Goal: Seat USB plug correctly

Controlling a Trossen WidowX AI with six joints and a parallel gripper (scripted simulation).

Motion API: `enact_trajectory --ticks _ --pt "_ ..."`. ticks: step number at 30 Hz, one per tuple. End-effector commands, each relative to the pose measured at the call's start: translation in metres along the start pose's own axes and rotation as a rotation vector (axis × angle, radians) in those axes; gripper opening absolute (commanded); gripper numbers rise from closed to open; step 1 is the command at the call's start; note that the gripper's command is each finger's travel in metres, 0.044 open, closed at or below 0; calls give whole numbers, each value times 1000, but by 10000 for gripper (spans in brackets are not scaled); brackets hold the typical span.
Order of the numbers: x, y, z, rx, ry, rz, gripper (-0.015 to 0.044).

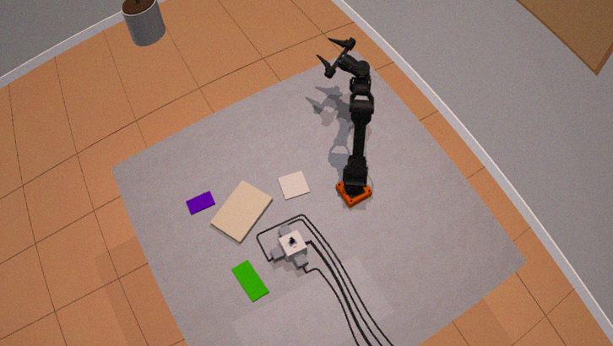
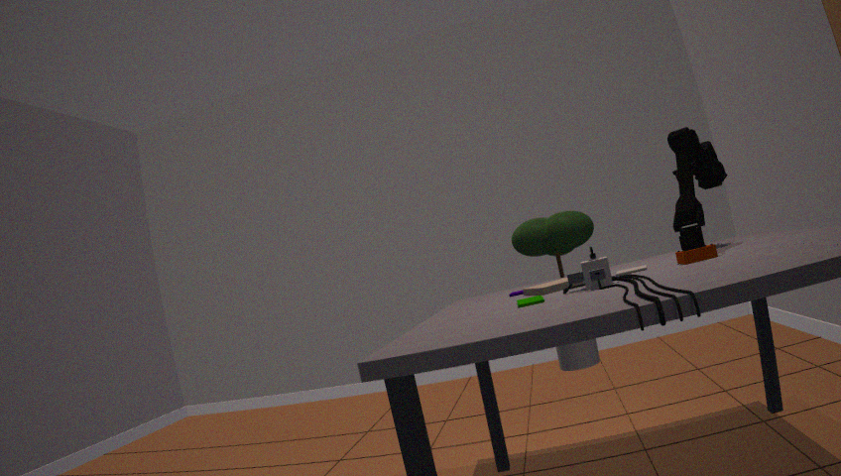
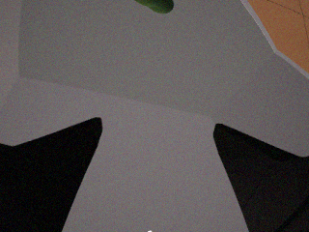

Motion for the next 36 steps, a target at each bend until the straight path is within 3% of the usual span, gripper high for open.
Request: enact_trajectory --ticks 1,10,20,27,36 --pt "-2 0 3 2 -8 7 426" --pt "-108 -1 116 -66 -207 568 440" --pt "-280 -23 184 -368 -425 1114 440" --pt "-420 -49 181 -790 -456 1443 440" --pt "-561 -102 107 -1275 -439 1521 440"
Point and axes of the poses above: the point midway between the two fingers, 35 mm back from their tips, its own z axis out along the fingers, its own x axis across the jaws, y = z × x, the point moved 5 cm from there along -z, back along the fingers, and after that the axes turned 9 degrees about z, right-handed, at the moved point
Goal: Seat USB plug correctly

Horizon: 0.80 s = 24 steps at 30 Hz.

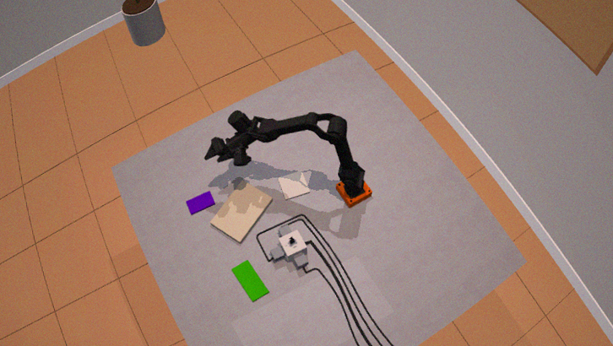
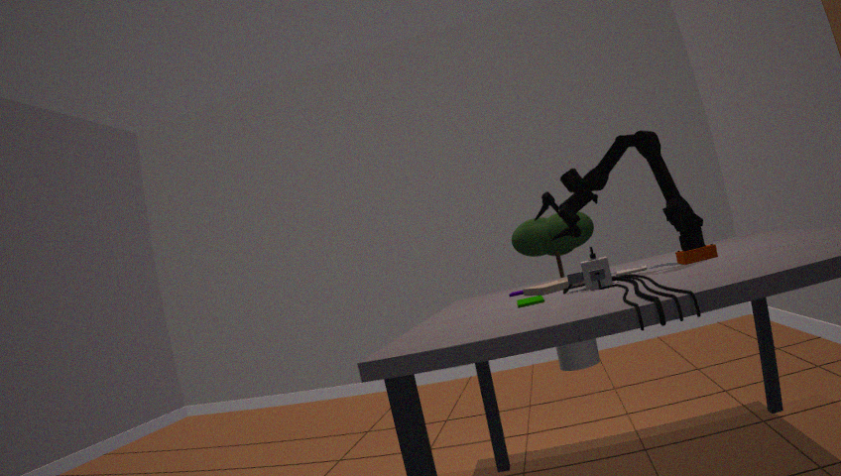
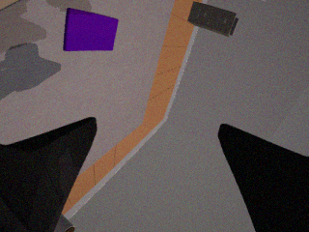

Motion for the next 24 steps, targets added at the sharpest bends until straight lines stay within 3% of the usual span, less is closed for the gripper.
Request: enact_trajectory --ticks 1,7,14,19,24 --pt "-6 52 14 -85 117 104 440" --pt "-4 173 18 -221 453 264 440" --pt "12 289 -33 -206 860 270 440" --pt "22 343 -88 -95 1084 168 440" --pt "22 351 -94 -70 1112 145 440"
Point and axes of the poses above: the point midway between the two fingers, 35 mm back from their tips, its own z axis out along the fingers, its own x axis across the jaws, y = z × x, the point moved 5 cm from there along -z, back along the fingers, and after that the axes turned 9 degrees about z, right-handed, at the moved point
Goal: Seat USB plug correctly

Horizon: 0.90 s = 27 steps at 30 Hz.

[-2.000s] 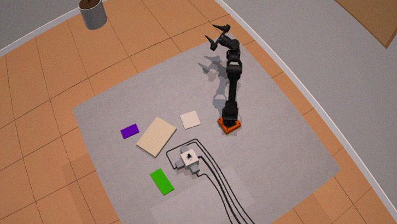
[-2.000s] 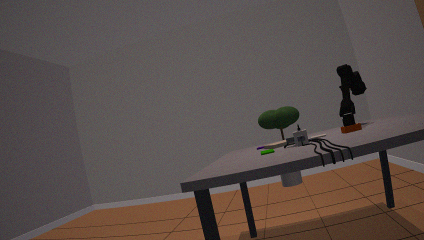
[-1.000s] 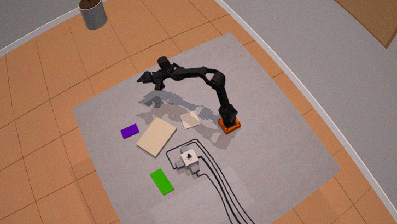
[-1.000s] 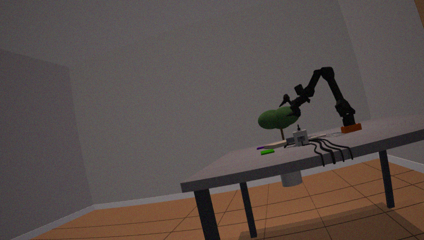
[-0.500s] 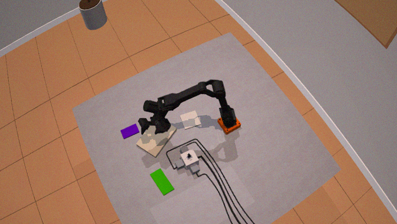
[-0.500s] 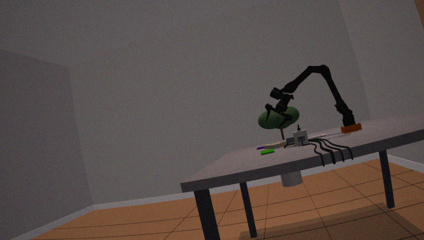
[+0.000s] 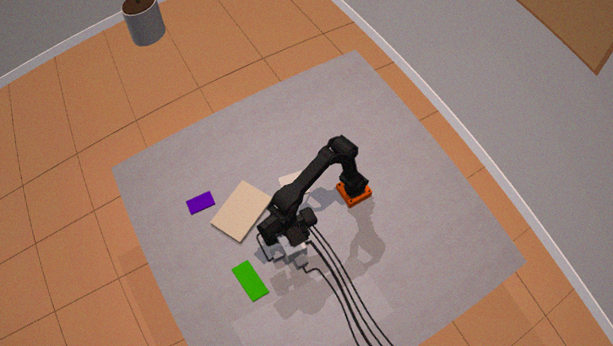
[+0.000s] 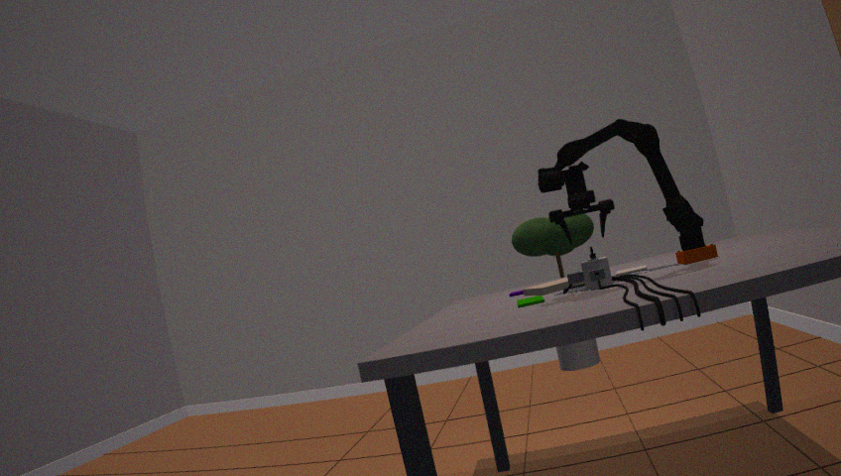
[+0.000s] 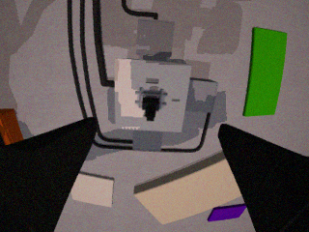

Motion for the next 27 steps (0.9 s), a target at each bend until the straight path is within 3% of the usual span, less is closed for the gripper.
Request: enact_trajectory --ticks 1,27 --pt "4 0 -4 39 16 22 440" --pt "4 0 18 39 16 22 440"
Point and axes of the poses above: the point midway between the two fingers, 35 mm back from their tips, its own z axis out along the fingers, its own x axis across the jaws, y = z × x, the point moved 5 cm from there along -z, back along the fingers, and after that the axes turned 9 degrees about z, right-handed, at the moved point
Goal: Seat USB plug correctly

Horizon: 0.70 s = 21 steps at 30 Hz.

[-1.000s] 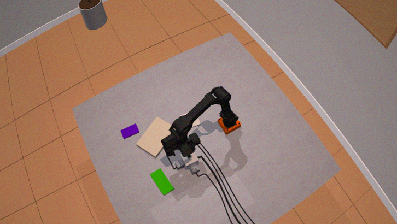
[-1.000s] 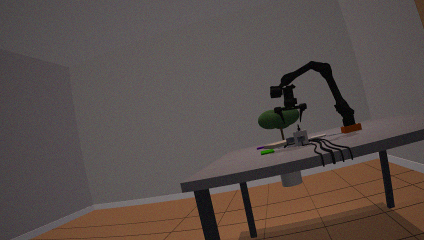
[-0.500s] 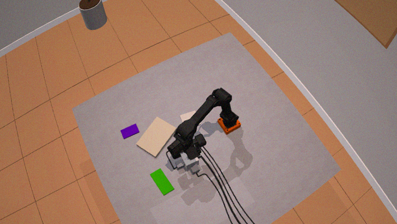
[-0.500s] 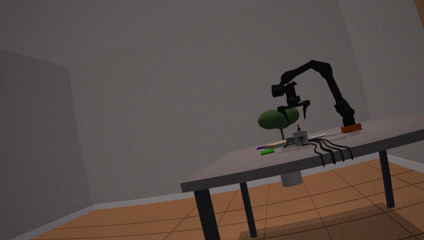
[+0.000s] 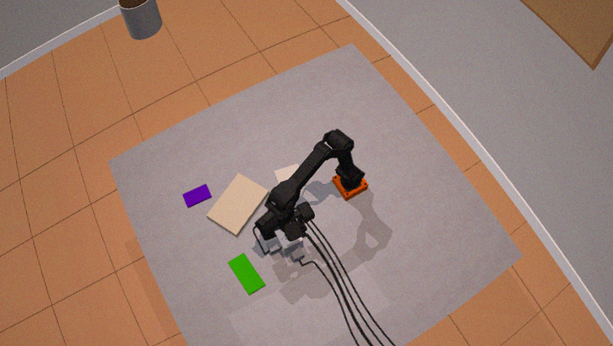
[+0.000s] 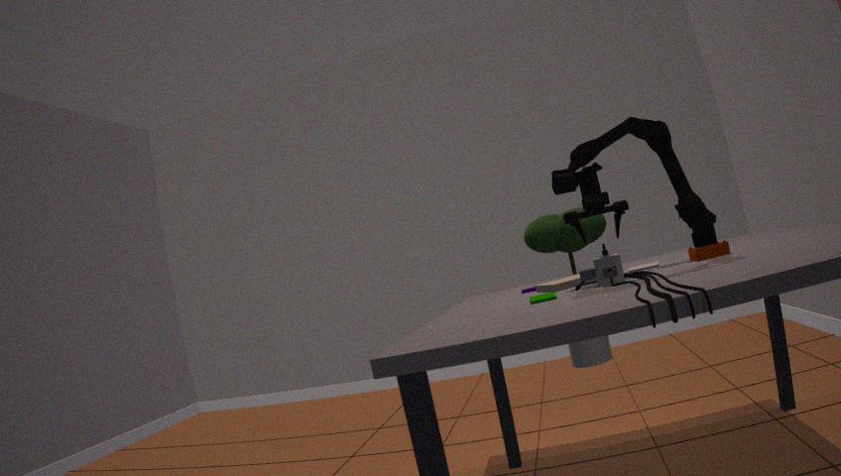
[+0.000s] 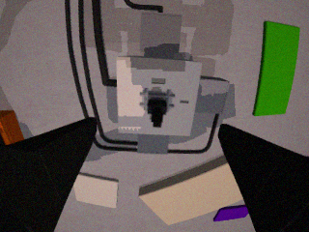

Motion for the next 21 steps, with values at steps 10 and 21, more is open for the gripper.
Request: enact_trajectory --ticks 10,21 --pt "1 -1 13 6 3 3 440" --pt "0 0 11 1 2 1 230"
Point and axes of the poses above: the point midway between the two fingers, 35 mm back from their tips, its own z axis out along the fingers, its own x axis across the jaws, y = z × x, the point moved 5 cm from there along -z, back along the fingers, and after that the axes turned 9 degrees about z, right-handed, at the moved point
